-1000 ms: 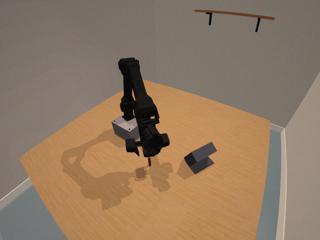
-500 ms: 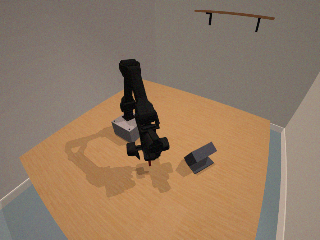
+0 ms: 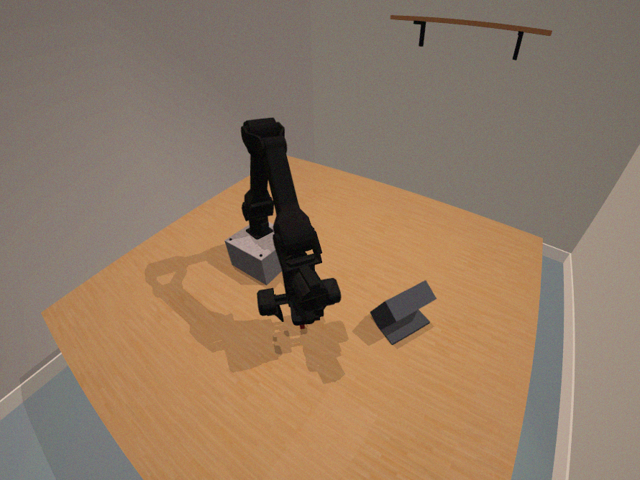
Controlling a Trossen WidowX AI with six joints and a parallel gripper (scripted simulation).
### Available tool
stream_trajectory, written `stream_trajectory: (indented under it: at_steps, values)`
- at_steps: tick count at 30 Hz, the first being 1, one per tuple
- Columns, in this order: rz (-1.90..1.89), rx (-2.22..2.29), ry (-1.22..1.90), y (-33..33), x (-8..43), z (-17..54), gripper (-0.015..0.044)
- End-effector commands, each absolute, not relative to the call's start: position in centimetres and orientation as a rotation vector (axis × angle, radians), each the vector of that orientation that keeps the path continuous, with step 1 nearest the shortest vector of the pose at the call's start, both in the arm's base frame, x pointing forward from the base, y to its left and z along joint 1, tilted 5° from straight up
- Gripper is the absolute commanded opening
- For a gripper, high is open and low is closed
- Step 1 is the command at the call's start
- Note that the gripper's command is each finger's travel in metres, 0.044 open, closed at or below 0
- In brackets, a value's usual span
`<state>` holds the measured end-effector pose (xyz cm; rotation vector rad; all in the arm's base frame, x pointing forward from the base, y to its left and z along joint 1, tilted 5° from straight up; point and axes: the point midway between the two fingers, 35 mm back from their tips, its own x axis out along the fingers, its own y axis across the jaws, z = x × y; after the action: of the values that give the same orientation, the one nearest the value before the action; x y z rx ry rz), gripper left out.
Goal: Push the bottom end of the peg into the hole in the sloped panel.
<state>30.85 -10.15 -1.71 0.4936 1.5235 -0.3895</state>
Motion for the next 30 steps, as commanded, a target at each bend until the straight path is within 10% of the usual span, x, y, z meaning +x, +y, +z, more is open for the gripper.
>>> stream_trajectory:
  at_steps: [1, 7, 22, 30]
  values:
    - [-0.388, 0.501, 1.533, -9.96, 30.67, -2.61, 0.044]
    - [-0.388, 0.501, 1.533, -9.92, 30.64, -3.0, 0.044]
    - [-0.388, 0.493, 1.527, -10.05, 30.72, -2.63, 0.0046]
    - [-0.388, 0.493, 1.527, -10.06, 30.73, -2.54, 0.0]
